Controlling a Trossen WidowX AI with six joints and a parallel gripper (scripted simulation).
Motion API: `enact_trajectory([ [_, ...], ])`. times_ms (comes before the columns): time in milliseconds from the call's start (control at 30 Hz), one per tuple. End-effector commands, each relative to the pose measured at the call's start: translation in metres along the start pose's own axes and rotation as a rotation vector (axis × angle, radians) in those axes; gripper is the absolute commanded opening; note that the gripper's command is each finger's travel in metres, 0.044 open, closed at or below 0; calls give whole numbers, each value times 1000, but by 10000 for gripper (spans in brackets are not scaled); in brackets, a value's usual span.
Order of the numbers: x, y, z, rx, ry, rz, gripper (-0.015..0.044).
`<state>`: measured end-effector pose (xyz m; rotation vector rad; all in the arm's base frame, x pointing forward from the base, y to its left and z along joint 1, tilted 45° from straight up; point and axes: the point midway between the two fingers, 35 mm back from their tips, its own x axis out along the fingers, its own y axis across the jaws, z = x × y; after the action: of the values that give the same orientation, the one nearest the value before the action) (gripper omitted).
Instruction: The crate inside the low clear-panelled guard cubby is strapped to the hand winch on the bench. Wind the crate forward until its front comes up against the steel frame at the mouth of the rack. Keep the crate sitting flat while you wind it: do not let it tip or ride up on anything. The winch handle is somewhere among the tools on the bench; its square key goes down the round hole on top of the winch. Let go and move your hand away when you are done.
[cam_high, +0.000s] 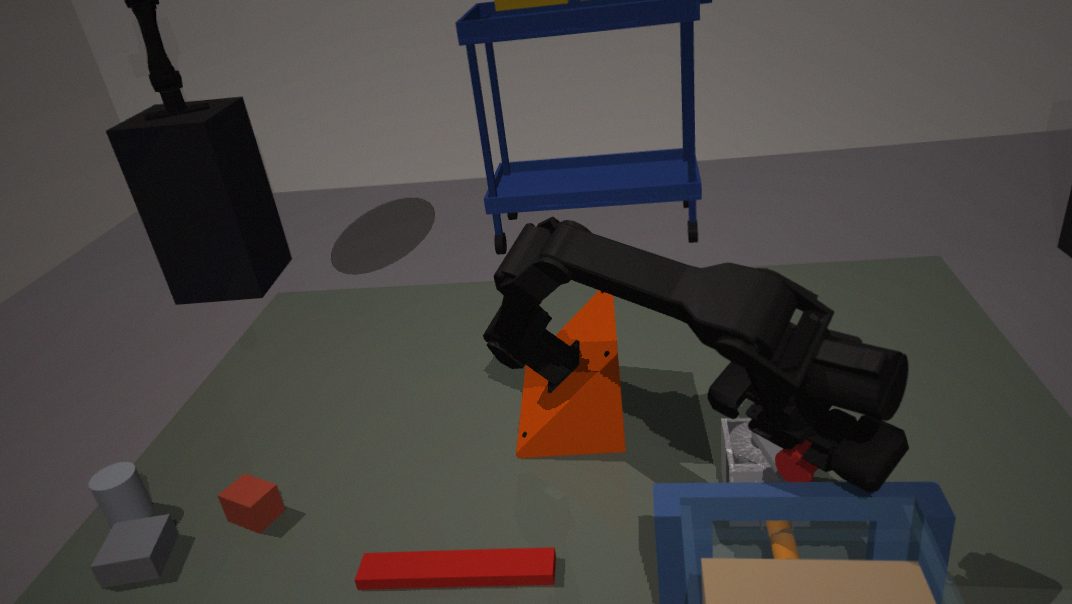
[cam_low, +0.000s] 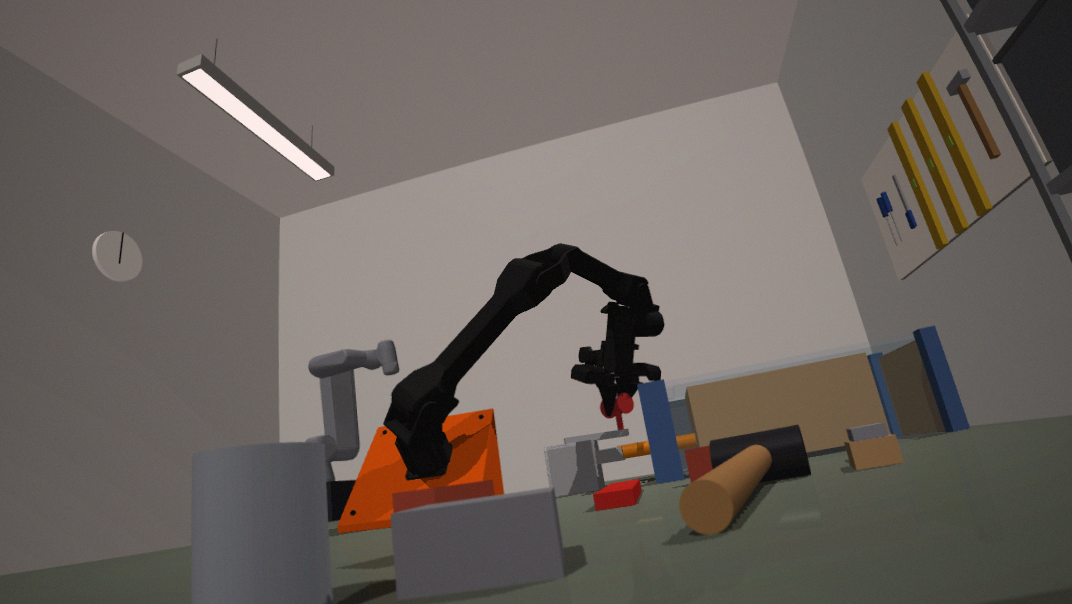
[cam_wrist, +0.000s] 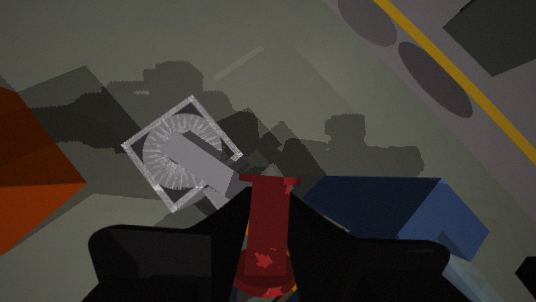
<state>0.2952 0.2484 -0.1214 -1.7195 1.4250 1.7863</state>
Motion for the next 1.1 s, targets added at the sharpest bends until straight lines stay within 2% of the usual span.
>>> enact_trajectory([
  [0, 7, -7, 14, -4, -15, -9, 0],
  [1067, 27, -9, 61, -6, -18, -10, 0],
])
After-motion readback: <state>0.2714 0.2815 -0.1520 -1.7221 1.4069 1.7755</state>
